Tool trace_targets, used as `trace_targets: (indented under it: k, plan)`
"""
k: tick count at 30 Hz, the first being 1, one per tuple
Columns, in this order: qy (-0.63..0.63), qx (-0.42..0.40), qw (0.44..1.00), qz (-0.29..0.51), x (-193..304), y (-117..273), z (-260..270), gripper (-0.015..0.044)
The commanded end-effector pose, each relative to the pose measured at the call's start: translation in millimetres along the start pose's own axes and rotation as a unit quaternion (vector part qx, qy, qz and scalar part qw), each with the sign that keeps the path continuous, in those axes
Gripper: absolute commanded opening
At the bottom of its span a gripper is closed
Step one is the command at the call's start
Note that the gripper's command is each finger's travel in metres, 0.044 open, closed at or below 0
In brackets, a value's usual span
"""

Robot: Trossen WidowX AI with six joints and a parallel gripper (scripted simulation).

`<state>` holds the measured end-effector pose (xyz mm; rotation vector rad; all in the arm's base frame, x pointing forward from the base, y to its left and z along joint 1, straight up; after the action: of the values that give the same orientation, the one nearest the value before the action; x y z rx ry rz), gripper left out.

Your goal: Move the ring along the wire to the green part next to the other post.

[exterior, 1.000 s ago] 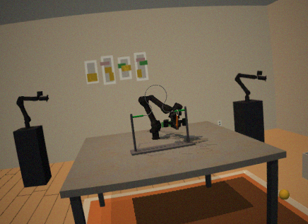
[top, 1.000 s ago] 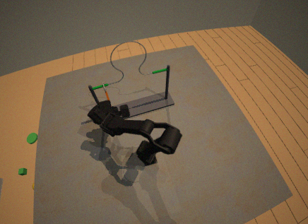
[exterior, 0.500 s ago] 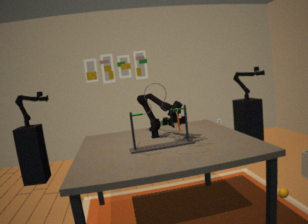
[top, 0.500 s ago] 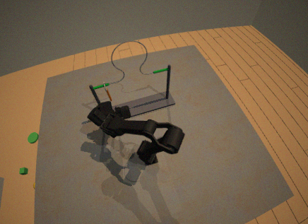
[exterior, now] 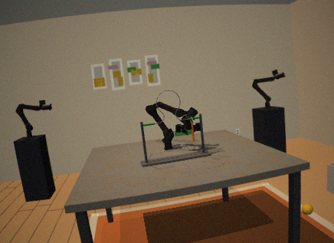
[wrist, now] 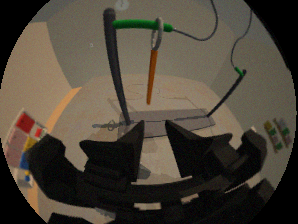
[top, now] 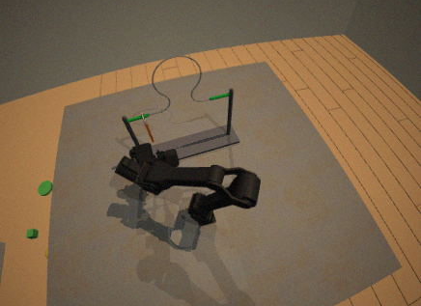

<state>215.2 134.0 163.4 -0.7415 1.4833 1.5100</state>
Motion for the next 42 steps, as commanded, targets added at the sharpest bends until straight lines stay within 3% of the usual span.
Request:
trace_targets:
  k: [1,14,21,25,42]
  plan:
    - [-0.001,0.000,1.000,-0.001,-1,2,0,0.0160]
    - [-0.001,0.000,1.000,-0.001,-1,2,0,0.0160]
    - [0.000,-0.003,1.000,-0.004,-2,45,-1,0.0344]
    - [0.001,-0.003,1.000,-0.005,-3,46,-1,0.0440]
    - [0.001,-0.003,1.000,-0.005,-3,46,-1,0.0440]
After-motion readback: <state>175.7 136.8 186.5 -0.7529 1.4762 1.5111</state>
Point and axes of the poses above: the point midway between the two fingers, 35 mm back from their tips, its own y axis back along the fingers, its own z axis across the jaws, x = y × z, the point moved 1 cm from there along y, back along the fingers, and after that the axes turned 10 degrees about -y, right-handed, at the moved point
